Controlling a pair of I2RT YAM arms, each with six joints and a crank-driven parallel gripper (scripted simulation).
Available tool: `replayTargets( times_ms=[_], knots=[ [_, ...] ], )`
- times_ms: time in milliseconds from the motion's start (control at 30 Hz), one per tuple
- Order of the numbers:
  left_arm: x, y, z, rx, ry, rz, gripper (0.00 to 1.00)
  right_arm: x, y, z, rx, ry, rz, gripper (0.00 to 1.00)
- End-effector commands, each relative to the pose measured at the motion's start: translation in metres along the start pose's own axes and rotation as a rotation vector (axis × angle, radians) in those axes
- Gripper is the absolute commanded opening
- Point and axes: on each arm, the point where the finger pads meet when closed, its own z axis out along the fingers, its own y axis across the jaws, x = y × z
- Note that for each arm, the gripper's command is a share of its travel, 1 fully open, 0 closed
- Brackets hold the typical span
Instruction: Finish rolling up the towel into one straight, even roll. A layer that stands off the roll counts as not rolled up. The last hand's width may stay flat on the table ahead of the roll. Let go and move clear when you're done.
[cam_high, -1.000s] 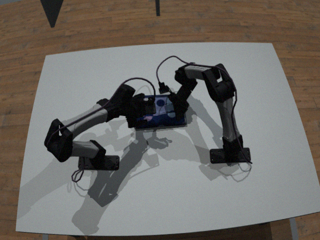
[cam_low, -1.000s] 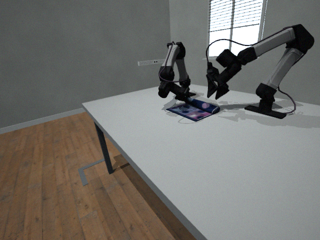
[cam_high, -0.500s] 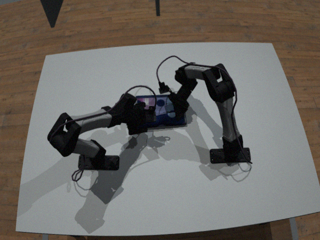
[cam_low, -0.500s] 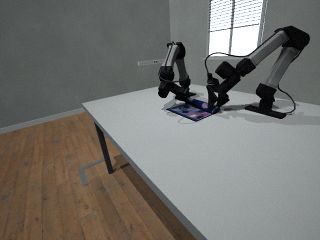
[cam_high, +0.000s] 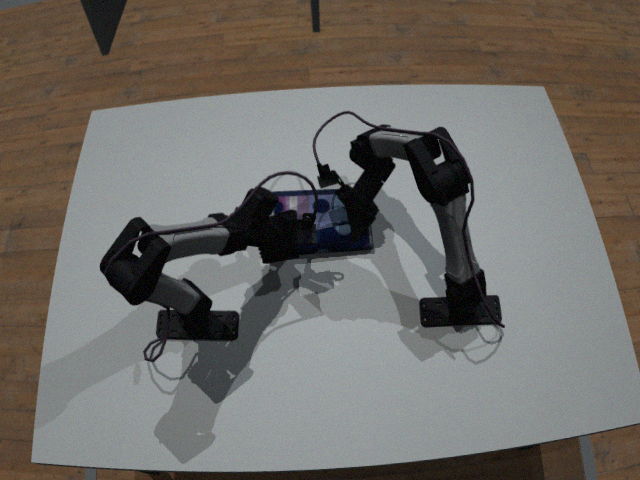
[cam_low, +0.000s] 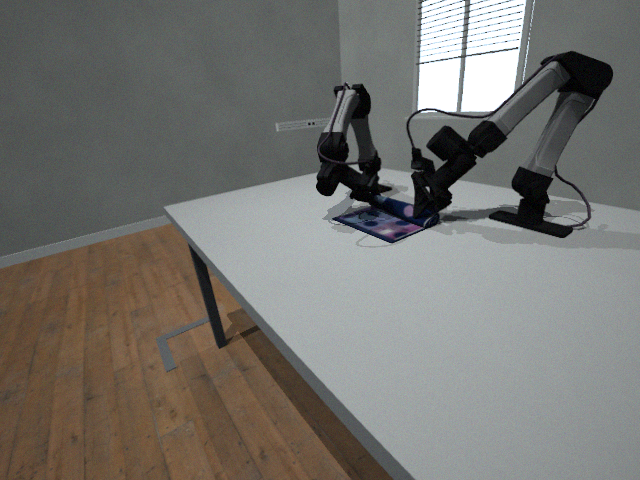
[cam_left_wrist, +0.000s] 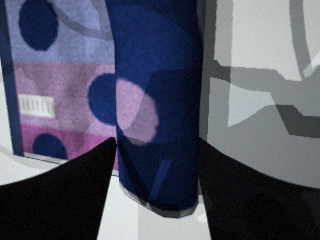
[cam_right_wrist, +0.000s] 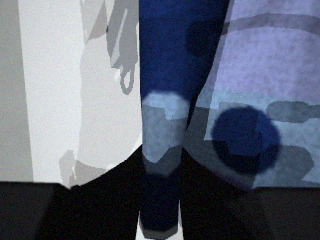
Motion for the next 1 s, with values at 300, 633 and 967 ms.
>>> replayTargets(
  times_ms=[300,633,967],
  knots=[
    [-0.0065,0.0078,0.0008,-0.021,-0.014,0.004,0.37,-0.0002,-0.0025,-0.0003,-0.011,-0.009,0.004,0.25],
    [-0.0065,0.0078,0.0008,-0.021,-0.014,0.004,0.32,-0.0002,-0.0025,-0.0003,-0.011,-0.009,0.004,0.25],
    [-0.0065,0.0078,0.0008,-0.021,-0.014,0.004,0.30,-0.0005,-0.0020,-0.0006,-0.011,-0.009,0.004,0.33]
  ],
)
